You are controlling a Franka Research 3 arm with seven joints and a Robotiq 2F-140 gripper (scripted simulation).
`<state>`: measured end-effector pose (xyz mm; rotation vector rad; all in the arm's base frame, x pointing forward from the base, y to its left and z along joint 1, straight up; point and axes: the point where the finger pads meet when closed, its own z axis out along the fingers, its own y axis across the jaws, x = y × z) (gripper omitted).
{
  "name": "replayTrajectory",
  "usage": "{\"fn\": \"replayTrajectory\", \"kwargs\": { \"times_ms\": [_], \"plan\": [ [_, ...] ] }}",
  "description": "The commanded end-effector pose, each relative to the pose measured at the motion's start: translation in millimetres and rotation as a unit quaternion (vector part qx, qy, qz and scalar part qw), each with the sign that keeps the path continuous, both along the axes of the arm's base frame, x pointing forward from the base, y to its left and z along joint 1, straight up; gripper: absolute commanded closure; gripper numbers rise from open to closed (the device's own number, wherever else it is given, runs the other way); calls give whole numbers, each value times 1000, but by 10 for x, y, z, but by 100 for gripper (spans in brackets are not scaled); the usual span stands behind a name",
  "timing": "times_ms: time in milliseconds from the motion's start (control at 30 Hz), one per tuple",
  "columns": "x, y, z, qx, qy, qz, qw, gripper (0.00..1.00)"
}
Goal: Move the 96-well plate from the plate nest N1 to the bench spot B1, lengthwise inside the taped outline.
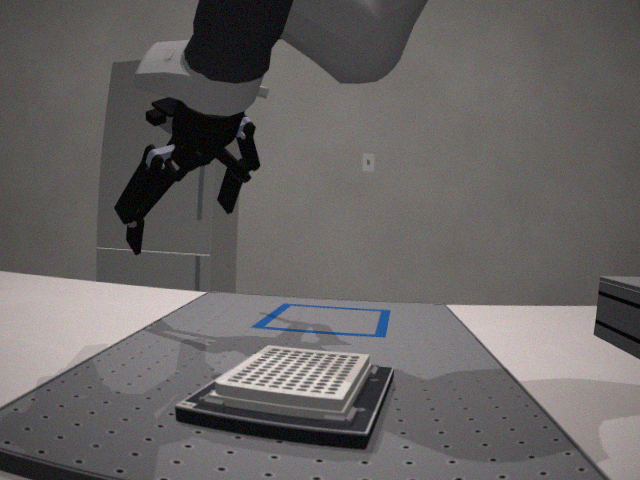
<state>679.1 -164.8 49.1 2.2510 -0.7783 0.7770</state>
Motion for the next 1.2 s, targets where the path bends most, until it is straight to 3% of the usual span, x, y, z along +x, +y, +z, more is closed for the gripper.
{"fn": "replayTrajectory", "kwargs": {
  "times_ms": [0,400,467,800,967,1033,1167],
  "plan": [
    [-77,120,-49,-5,82,49,995,0],
    [-344,637,-175,19,205,149,967,0],
    [-344,637,-175,19,205,149,967,0],
    [-542,1032,-239,37,282,233,930,0],
    [-653,1253,-265,47,319,282,904,0],
    [-653,1253,-265,47,319,282,904,0],
    [-742,1430,-280,54,345,322,880,0]
  ]
}}
